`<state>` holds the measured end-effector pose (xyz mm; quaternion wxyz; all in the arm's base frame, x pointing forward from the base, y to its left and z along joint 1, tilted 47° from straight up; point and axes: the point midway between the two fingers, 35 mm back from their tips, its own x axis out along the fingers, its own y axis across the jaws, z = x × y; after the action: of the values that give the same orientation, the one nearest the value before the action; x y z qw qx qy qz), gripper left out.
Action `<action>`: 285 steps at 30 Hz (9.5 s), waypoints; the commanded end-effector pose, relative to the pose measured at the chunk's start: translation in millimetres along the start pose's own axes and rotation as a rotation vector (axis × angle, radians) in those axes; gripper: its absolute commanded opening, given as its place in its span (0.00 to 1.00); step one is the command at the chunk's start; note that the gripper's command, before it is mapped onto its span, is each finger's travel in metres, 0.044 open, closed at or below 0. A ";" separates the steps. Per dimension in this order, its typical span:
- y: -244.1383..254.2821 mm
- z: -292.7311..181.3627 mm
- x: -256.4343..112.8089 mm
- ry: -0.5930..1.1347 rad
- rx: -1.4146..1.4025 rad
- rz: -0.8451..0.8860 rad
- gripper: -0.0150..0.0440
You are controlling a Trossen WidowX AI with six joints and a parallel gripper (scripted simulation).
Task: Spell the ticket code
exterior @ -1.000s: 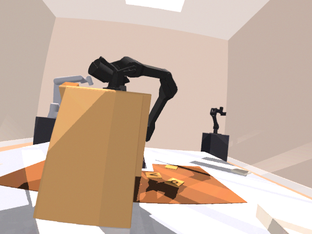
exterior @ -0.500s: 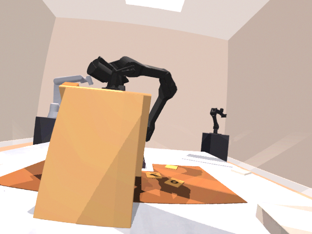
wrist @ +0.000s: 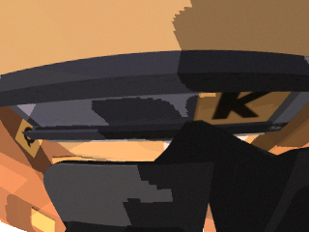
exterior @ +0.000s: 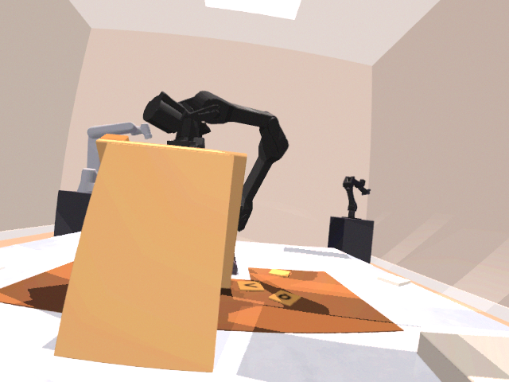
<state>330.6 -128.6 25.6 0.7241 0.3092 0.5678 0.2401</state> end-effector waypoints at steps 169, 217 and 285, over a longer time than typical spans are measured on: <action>256.1 -79.4 156.3 0.246 0.676 -0.070 0.83; 254.5 -78.0 148.1 0.246 0.676 -0.070 0.25; 219.5 -13.1 20.0 -0.694 0.004 0.009 0.25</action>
<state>324.2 41.7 167.2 0.8671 0.3822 0.2947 0.1237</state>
